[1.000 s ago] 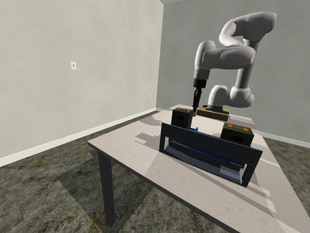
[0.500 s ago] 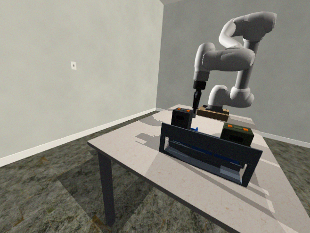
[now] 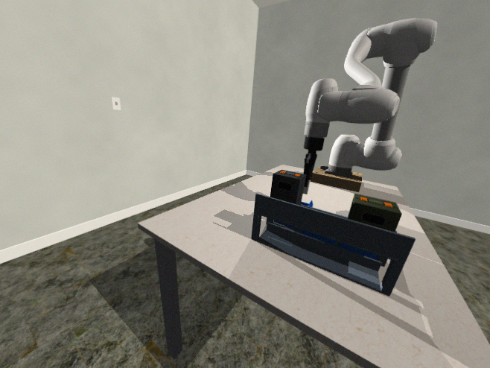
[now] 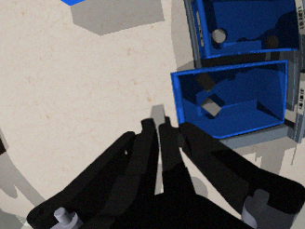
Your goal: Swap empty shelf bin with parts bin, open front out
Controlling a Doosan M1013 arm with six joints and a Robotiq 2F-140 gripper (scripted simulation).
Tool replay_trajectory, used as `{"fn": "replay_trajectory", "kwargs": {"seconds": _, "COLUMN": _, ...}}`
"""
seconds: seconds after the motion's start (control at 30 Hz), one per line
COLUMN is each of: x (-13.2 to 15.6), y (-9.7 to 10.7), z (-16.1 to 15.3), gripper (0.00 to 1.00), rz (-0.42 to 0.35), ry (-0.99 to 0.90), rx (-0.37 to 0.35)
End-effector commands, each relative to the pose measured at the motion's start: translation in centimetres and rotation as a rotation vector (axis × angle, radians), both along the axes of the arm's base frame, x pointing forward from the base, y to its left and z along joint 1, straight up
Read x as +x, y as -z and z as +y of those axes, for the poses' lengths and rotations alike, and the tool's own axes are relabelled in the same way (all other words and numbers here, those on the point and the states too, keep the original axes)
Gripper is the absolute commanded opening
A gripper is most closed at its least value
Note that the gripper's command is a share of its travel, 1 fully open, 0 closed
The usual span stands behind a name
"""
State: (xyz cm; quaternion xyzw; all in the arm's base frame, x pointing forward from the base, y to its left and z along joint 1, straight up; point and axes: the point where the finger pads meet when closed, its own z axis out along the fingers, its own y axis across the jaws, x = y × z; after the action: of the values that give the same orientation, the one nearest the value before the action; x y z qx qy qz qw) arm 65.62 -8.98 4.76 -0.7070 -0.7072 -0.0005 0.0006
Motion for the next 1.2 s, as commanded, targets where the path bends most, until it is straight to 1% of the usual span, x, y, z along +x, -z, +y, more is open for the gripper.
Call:
{"fn": "replay_trajectory", "kwargs": {"seconds": 0.0, "x": 0.0, "y": 0.8, "z": 0.0, "gripper": 0.1, "rz": 0.0, "ry": 0.0, "rx": 0.0}}
{"fn": "replay_trajectory", "kwargs": {"seconds": 0.33, "x": 0.0, "y": 3.9, "z": 0.0, "gripper": 0.1, "rz": 0.0, "ry": 0.0, "rx": 0.0}}
{"fn": "replay_trajectory", "kwargs": {"seconds": 0.4, "x": 0.0, "y": 3.9, "z": 0.0, "gripper": 0.1, "rz": 0.0, "ry": 0.0, "rx": 0.0}}
{"fn": "replay_trajectory", "kwargs": {"seconds": 0.63, "x": 0.0, "y": 5.4, "z": 0.0, "gripper": 0.1, "rz": 0.0, "ry": 0.0, "rx": 0.0}}
{"fn": "replay_trajectory", "kwargs": {"seconds": 0.87, "x": 0.0, "y": 6.1, "z": 0.0, "gripper": 0.1, "rz": 0.0, "ry": 0.0, "rx": 0.0}}
{"fn": "replay_trajectory", "kwargs": {"seconds": 1.17, "x": 0.0, "y": 6.2, "z": 0.0, "gripper": 0.1, "rz": 0.0, "ry": 0.0, "rx": 0.0}}
